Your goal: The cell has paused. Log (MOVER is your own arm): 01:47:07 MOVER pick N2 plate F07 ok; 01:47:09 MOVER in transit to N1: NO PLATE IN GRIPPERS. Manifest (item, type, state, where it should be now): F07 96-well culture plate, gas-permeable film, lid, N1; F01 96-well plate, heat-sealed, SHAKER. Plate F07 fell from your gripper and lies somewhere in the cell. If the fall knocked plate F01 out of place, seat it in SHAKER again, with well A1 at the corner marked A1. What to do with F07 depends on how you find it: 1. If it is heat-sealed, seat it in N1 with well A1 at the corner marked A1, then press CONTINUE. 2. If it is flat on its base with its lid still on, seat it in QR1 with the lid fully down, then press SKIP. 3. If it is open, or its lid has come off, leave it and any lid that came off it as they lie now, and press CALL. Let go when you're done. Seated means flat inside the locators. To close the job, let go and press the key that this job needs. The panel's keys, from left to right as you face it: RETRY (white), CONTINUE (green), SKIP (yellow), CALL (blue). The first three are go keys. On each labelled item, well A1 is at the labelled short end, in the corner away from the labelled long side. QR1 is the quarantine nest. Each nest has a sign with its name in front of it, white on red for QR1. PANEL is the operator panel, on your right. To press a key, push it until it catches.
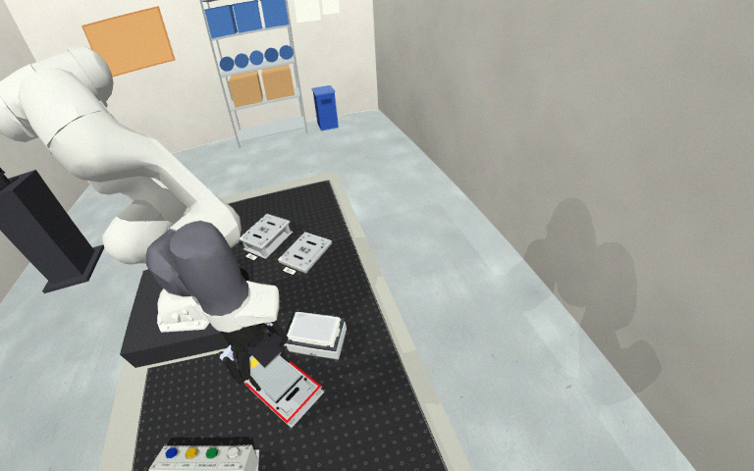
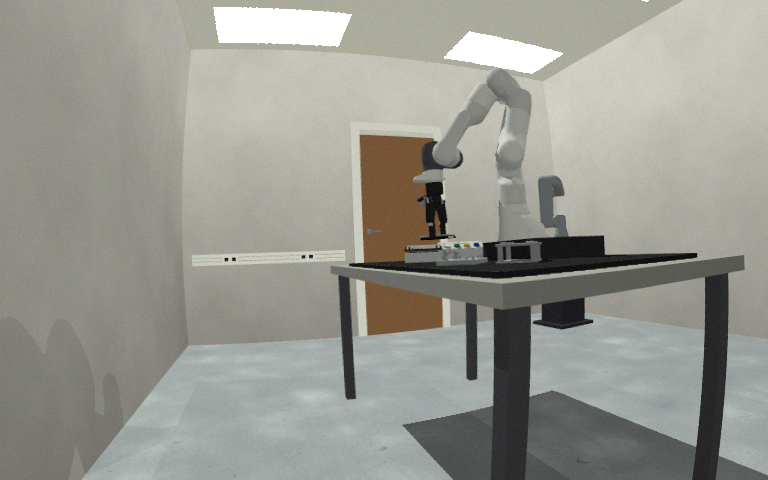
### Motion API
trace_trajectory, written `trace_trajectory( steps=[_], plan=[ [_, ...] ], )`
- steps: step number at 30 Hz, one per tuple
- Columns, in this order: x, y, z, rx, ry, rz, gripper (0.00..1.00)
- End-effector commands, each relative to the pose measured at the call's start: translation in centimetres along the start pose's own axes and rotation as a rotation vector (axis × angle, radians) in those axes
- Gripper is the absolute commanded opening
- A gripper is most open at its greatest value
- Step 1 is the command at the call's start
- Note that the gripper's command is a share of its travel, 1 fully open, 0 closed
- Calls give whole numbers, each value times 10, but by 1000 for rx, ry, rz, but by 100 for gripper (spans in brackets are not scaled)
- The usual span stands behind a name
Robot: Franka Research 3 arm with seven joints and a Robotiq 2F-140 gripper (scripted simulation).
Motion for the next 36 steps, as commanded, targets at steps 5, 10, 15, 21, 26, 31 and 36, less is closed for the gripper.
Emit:
trace_trajectory(
  steps=[5, 10, 15, 21, 26, 31, 36],
  plan=[
    [-12, -7, -1, 8, -6, 24, 10],
    [-22, -8, -1, 8, -6, 24, 10],
    [-29, -8, -1, 8, -6, 24, 10],
    [-33, -8, -1, 8, -6, 24, 10],
    [-35, -8, -1, 8, -6, 24, 10],
    [-35, -8, -1, 8, -6, 24, 10],
    [-35, -8, -1, 8, -6, 24, 10]
  ],
)
Point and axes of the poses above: the point where the finger pads meet when closed, its own x axis back along the fingers, its own z axis across the jaws, y = z × x, the point moved 6 cm from there along x, back along the fingers, and after that the axes turned 4 degrees about x, right-handed, at the moved point
